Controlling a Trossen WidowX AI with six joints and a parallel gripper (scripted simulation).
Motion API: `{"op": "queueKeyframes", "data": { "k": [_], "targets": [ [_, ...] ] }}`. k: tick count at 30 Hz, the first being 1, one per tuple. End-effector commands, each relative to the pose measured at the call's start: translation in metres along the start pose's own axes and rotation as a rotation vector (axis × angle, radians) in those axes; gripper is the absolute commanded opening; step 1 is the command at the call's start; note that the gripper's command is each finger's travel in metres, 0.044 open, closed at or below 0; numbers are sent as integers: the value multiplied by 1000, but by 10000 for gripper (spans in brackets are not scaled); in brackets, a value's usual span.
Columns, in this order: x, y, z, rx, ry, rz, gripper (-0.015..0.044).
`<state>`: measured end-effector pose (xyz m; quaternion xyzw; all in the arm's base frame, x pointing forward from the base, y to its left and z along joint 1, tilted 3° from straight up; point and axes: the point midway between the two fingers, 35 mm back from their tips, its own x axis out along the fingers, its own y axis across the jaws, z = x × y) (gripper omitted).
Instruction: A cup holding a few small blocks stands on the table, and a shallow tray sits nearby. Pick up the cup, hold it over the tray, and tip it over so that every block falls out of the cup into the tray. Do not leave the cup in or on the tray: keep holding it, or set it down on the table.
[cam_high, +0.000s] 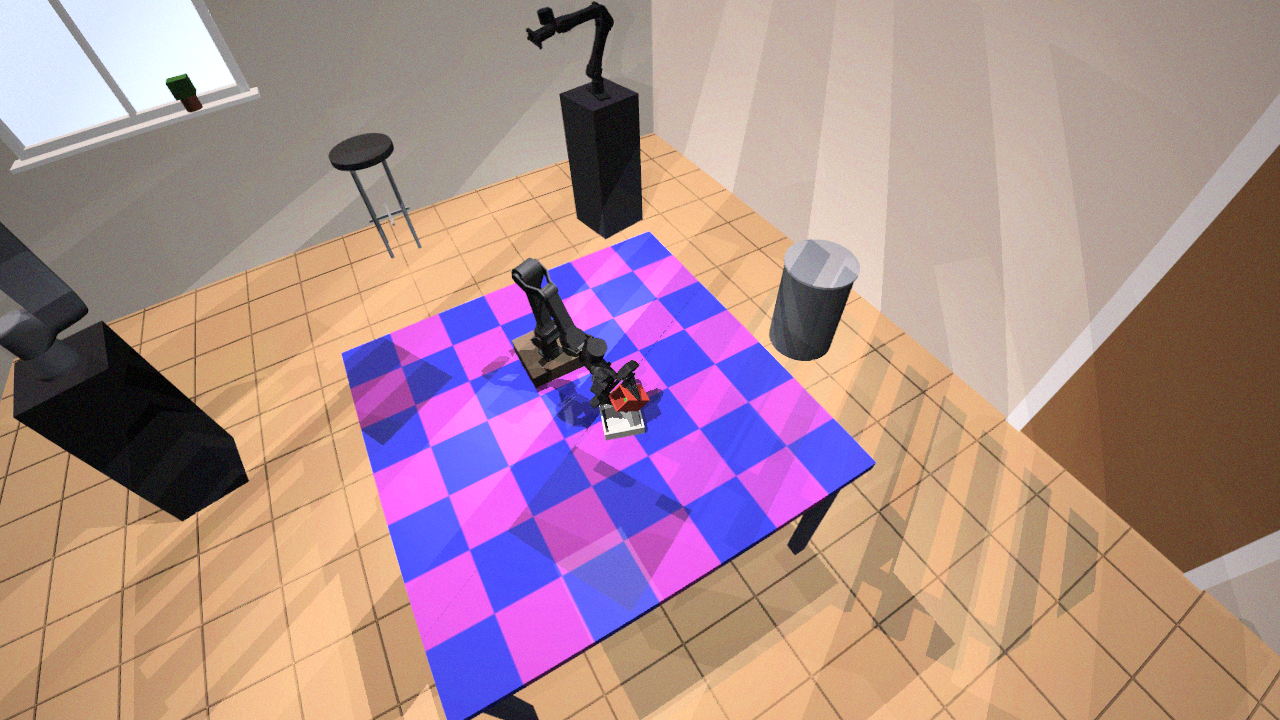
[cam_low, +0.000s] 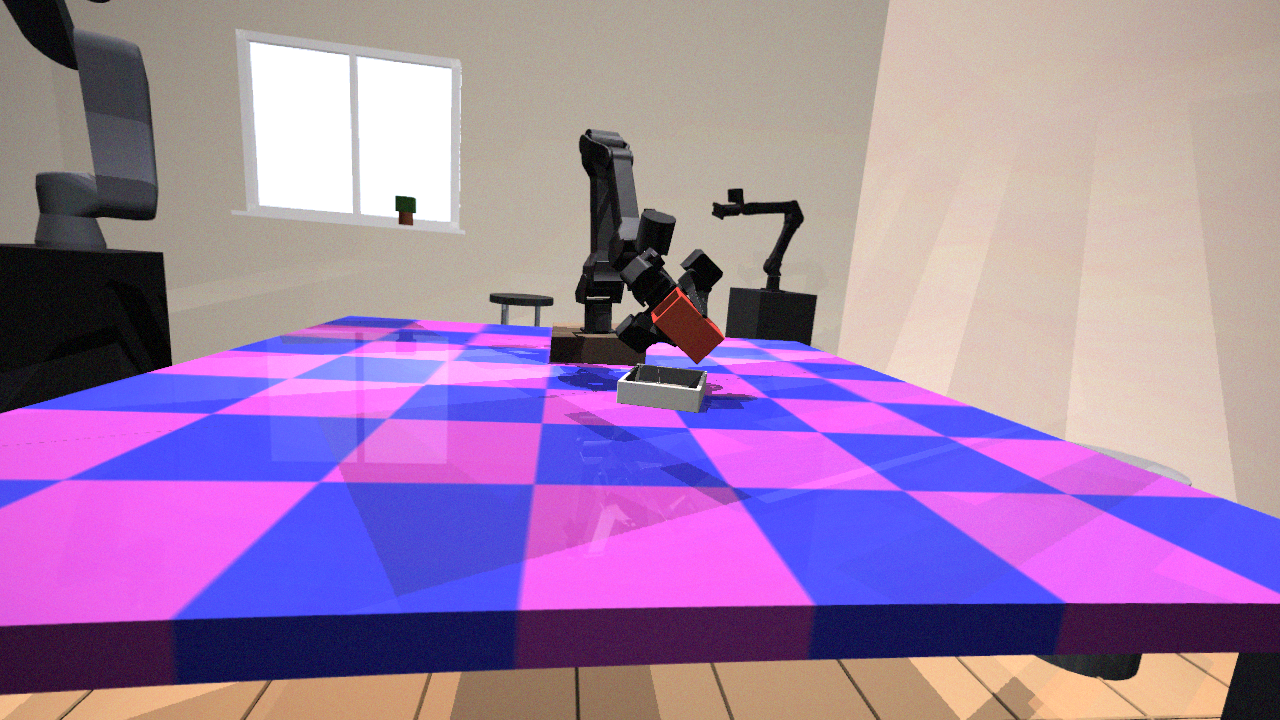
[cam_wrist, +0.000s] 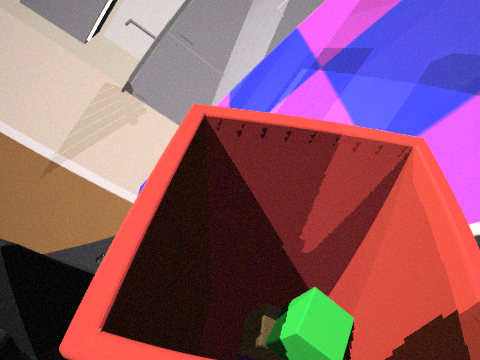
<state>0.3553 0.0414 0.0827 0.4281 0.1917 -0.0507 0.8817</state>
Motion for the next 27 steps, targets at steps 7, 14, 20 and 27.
{"op": "queueKeyframes", "data": {
  "k": [7, 14, 20, 27],
  "targets": [
    [1, 0, 1, 236, -5, 3, 0],
    [2, 0, 0, 389, -5, 3, 0],
    [2, 0, 0, 520, -5, 4, 0],
    [3, 0, 0, 673, -5, 4, 0]
  ]
}}
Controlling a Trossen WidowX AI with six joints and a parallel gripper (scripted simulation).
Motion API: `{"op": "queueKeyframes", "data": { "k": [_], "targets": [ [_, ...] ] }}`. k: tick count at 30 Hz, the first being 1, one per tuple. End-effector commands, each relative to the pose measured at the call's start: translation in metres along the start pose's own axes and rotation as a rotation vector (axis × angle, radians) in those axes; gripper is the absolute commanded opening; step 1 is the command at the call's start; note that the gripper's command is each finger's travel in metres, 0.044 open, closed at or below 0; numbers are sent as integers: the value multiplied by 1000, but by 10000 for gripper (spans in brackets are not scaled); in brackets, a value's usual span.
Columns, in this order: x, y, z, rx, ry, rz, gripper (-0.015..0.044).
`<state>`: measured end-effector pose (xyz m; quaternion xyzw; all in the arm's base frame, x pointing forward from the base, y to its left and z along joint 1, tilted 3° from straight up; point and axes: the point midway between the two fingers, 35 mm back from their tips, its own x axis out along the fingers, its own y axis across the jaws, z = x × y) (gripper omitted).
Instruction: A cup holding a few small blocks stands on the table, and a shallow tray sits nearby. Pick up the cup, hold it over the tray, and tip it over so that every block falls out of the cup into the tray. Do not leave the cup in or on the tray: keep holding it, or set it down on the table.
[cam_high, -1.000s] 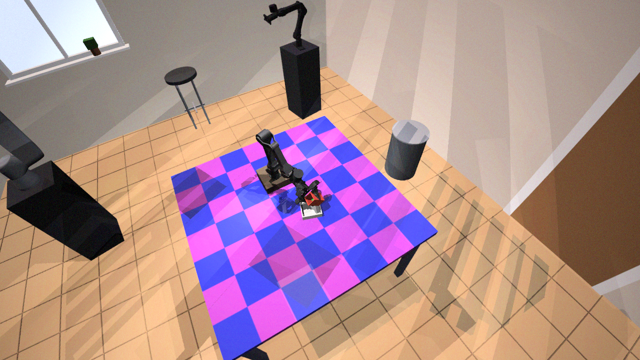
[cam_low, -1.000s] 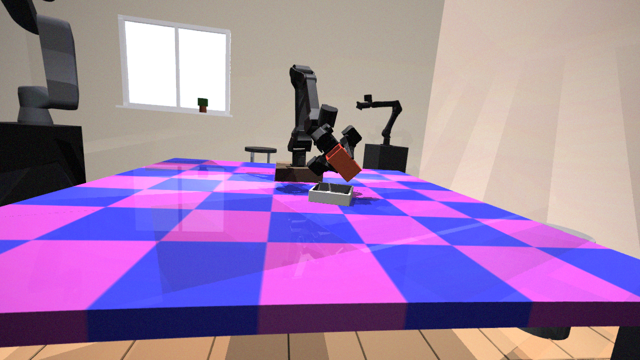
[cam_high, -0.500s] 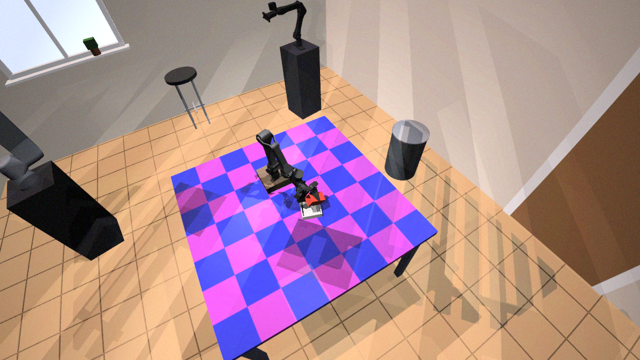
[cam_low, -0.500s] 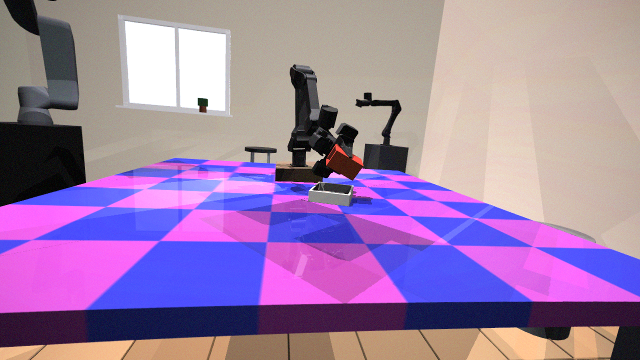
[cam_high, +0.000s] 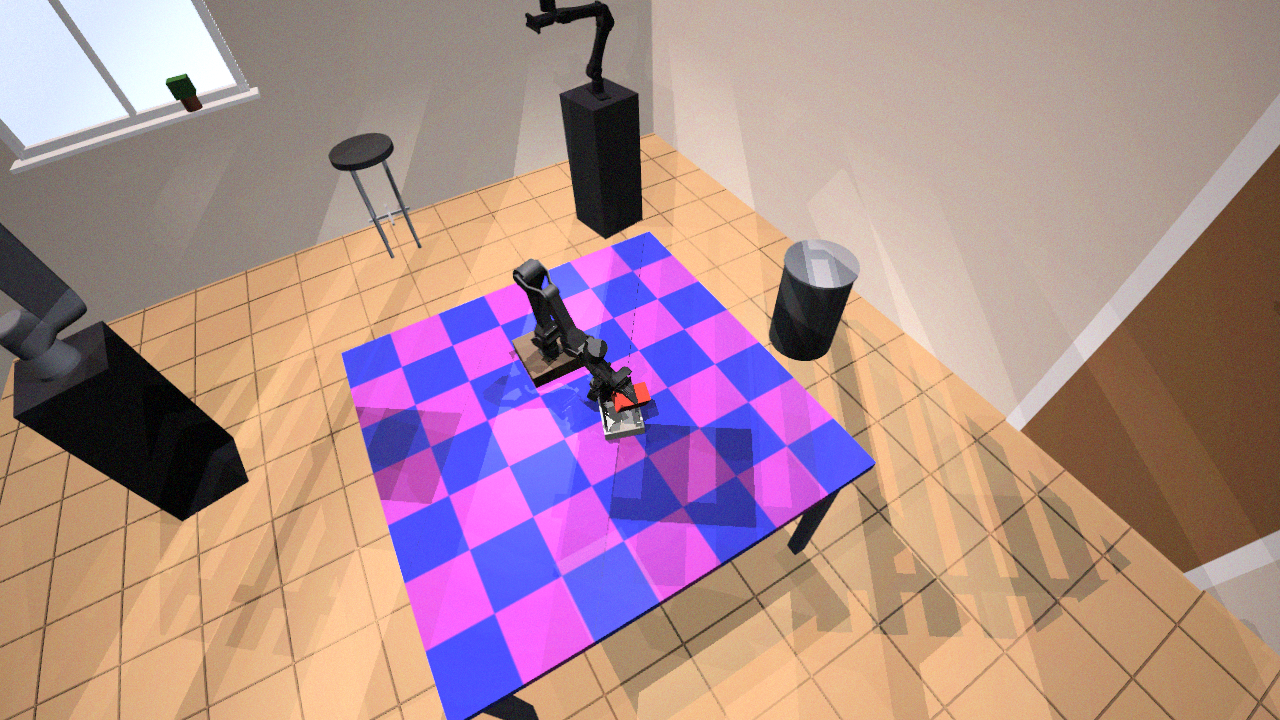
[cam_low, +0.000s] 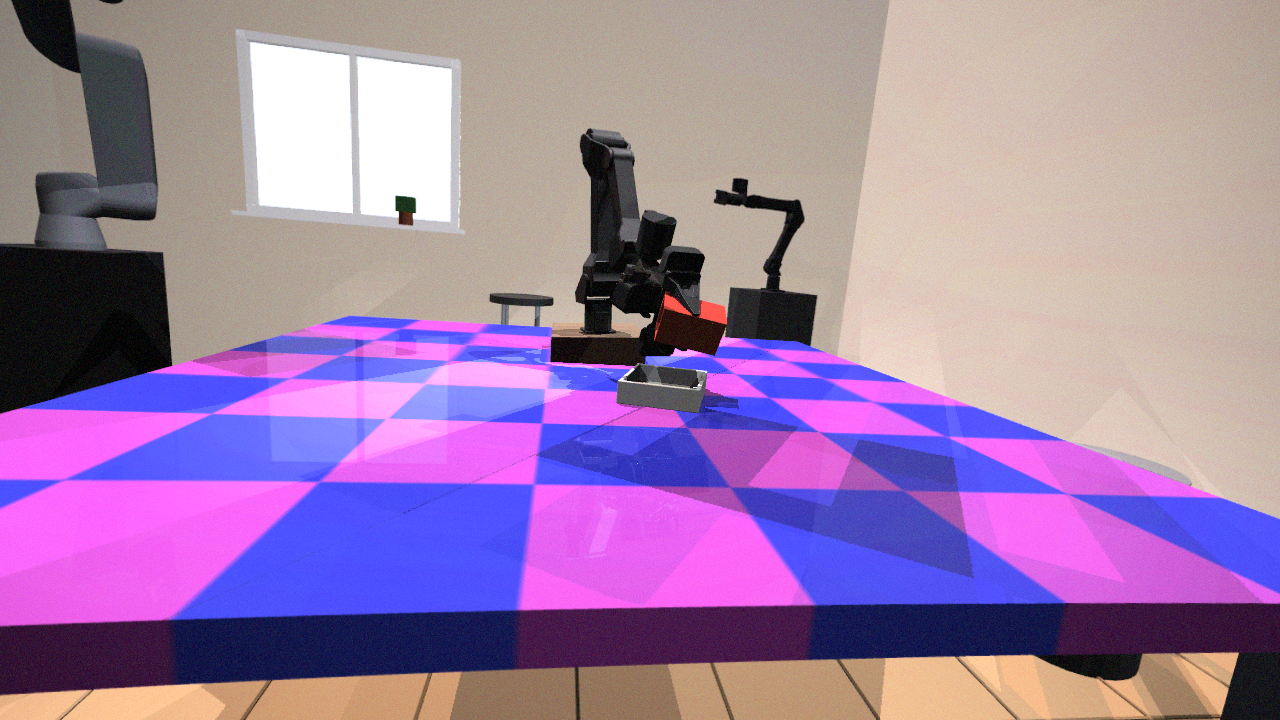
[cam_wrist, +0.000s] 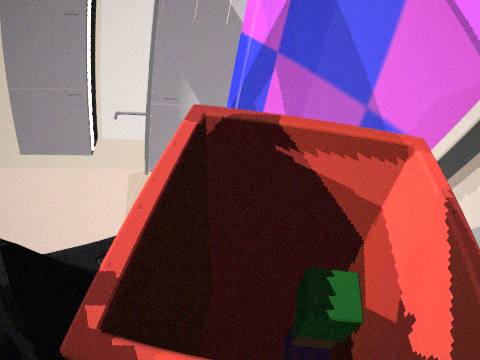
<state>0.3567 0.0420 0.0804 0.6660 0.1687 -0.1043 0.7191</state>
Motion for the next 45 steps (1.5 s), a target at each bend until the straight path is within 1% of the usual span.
{"op": "queueKeyframes", "data": {
  "k": [1, 45],
  "targets": [
    [1, 1, 0, 105, -3, 5, 0],
    [4, -1, -1, 1066, 0, 6, 0]
  ]
}}
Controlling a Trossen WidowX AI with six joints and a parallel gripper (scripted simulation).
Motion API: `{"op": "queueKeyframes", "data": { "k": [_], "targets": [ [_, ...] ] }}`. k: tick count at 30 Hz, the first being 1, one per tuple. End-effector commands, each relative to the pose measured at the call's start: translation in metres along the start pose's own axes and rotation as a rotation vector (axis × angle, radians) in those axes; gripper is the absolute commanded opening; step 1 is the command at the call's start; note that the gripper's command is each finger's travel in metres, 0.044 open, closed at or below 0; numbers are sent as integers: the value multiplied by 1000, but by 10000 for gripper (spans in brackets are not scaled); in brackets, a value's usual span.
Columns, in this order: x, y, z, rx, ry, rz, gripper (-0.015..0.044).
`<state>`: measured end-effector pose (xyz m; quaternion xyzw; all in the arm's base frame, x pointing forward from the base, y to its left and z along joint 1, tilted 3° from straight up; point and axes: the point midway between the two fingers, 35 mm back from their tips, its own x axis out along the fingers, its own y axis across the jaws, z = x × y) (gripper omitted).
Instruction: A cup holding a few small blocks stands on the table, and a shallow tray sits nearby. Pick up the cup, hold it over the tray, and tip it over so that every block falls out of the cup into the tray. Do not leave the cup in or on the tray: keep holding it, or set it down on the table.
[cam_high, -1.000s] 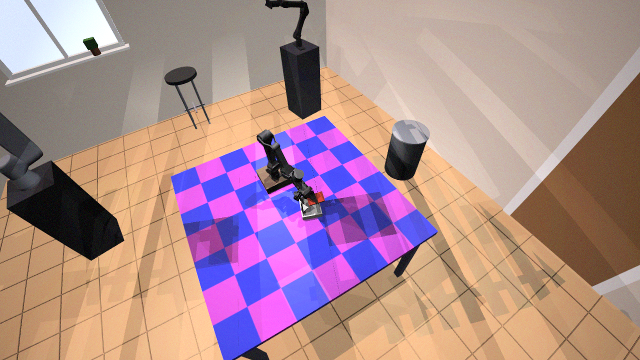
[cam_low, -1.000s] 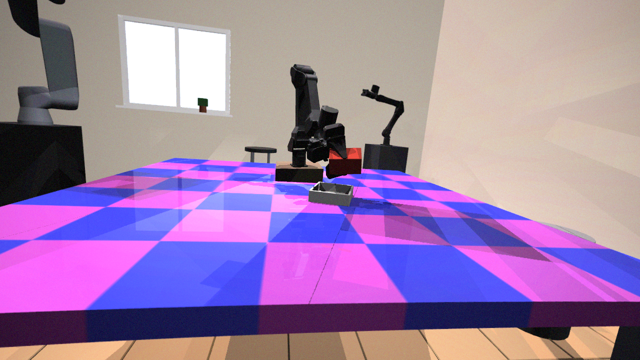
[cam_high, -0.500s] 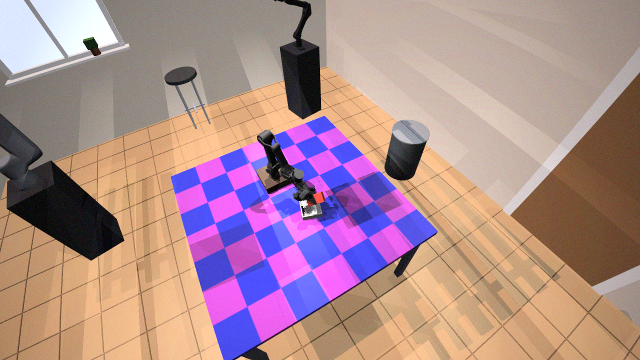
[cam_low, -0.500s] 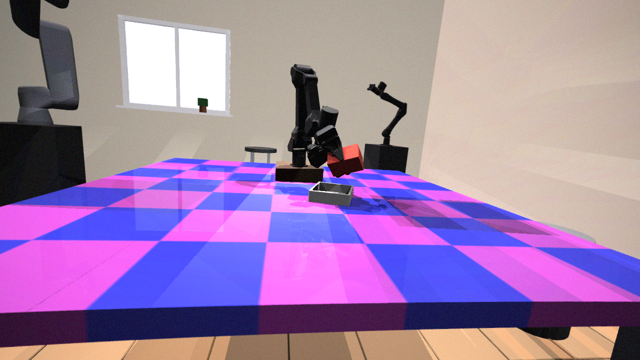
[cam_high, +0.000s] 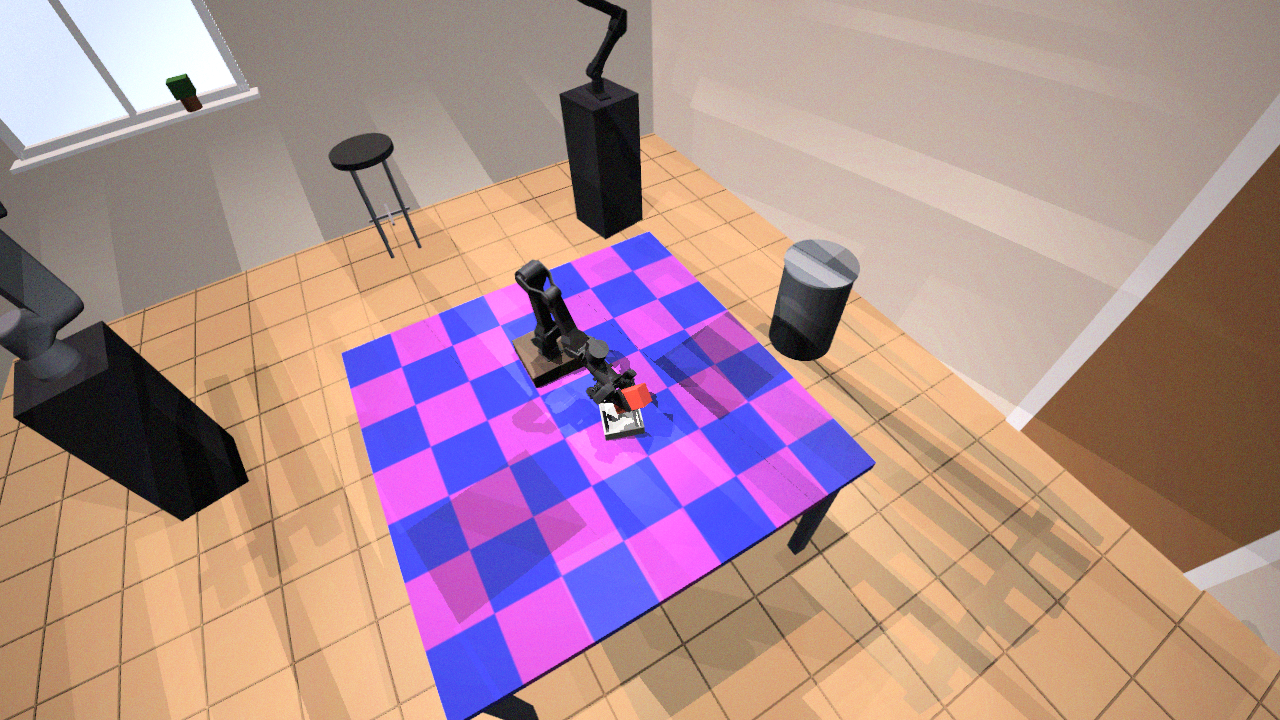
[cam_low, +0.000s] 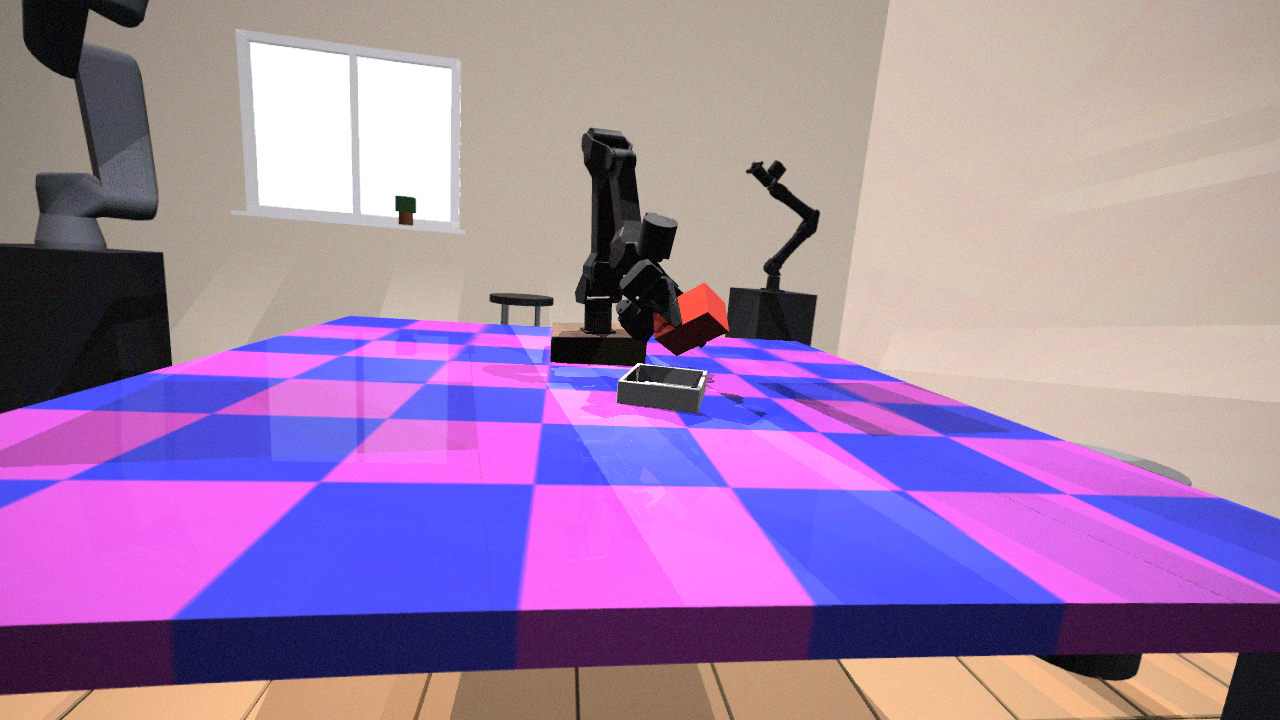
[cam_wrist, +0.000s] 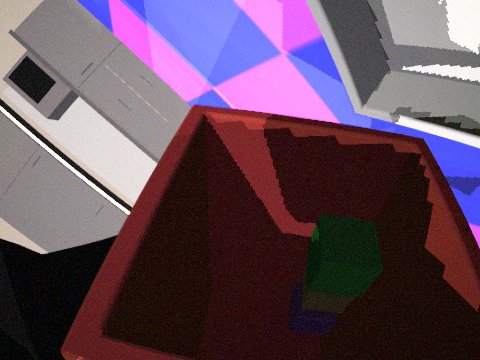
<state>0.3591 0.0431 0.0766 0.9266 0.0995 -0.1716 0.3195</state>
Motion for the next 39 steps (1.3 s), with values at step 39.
{"op": "queueKeyframes", "data": {
  "k": [39],
  "targets": [
    [2, 0, 0, 487, 93, 37, 0]
  ]
}}
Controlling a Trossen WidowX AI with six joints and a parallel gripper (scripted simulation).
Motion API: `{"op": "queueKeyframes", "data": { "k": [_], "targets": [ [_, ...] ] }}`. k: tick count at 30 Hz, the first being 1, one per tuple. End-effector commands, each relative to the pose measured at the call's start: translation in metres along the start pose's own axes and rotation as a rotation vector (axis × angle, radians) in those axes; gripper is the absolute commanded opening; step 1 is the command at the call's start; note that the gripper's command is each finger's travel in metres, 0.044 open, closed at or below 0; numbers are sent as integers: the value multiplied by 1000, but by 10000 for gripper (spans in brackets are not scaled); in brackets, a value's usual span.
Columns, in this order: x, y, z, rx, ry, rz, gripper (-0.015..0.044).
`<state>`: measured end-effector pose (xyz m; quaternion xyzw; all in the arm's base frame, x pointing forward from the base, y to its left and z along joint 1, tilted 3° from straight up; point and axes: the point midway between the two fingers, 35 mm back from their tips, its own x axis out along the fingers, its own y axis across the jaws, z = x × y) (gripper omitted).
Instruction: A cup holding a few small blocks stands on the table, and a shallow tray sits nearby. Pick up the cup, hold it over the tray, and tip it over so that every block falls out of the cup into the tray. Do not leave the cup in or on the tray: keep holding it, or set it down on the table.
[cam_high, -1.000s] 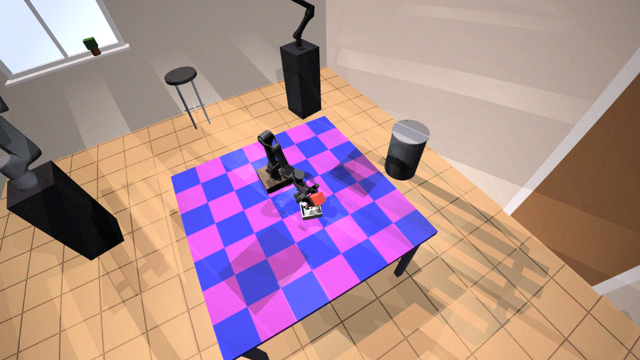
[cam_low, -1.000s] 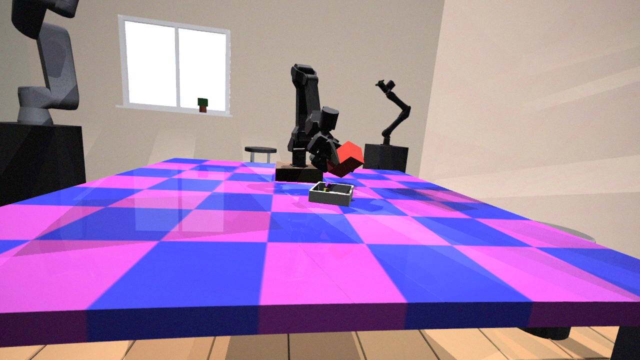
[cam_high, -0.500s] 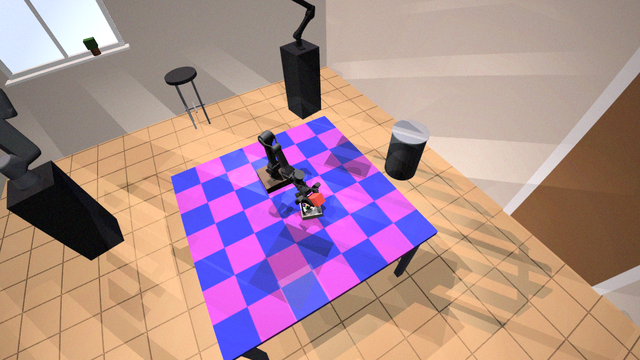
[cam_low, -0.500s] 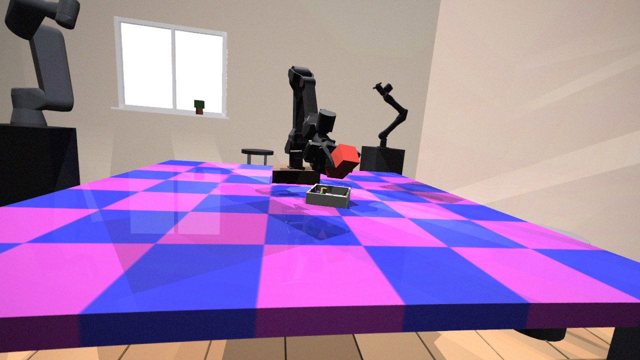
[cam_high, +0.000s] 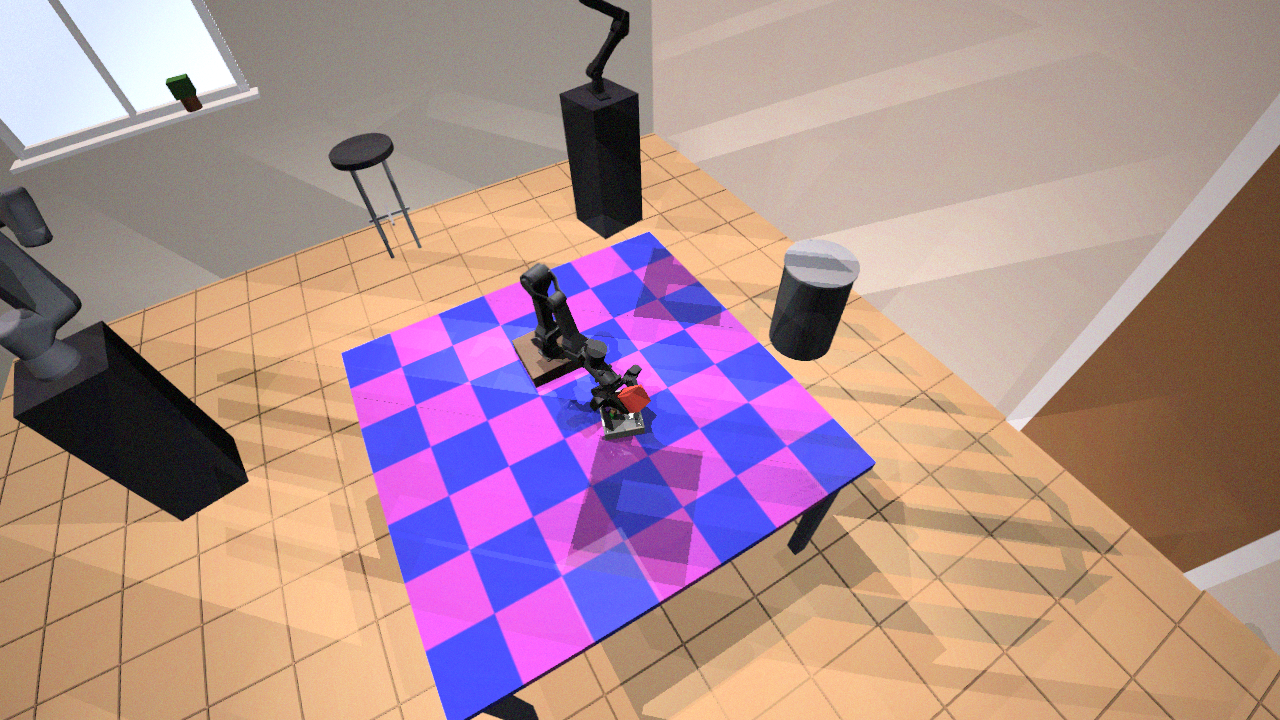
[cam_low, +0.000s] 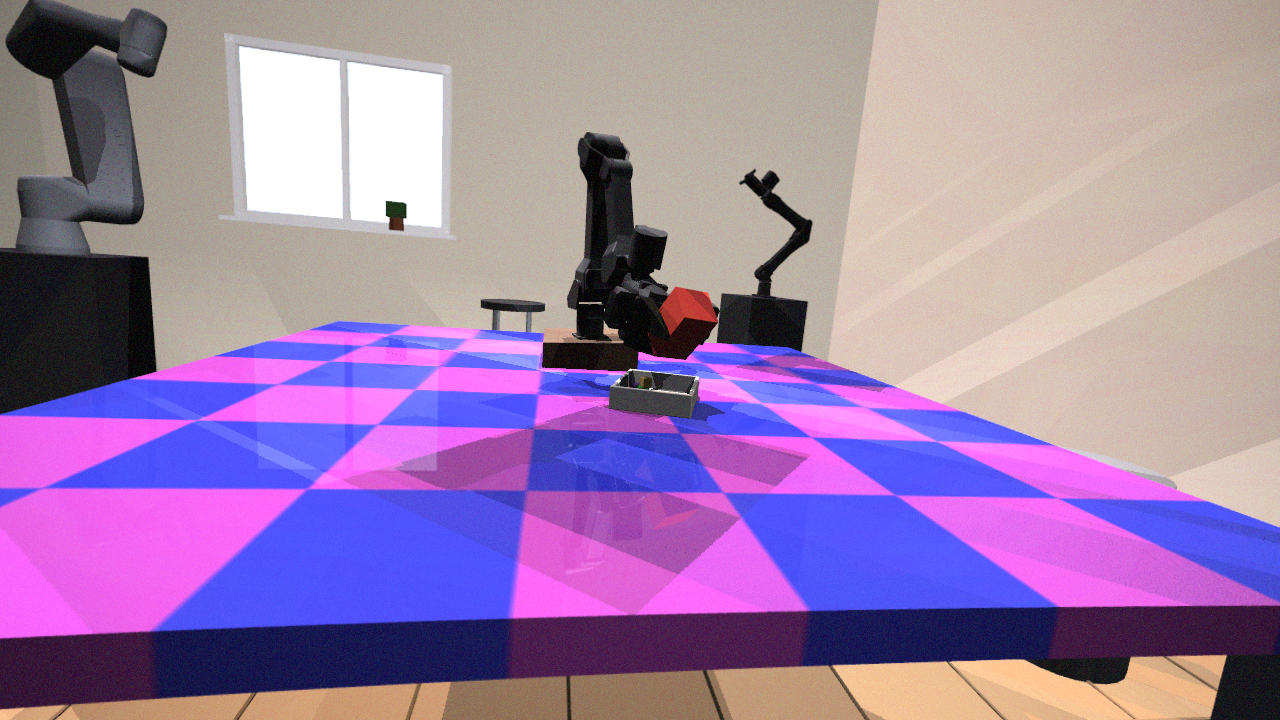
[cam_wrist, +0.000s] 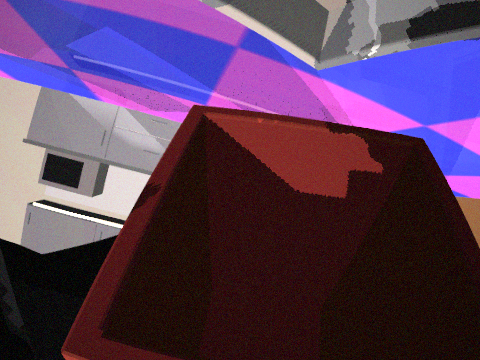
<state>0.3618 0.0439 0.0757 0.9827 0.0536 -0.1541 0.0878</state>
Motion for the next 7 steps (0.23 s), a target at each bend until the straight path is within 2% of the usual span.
{"op": "queueKeyframes", "data": {
  "k": [1, 7],
  "targets": [
    [-1, 0, 0, 5, 32, 4, 0],
    [-3, 0, 0, 5, 73, 8, 0]
  ]
}}
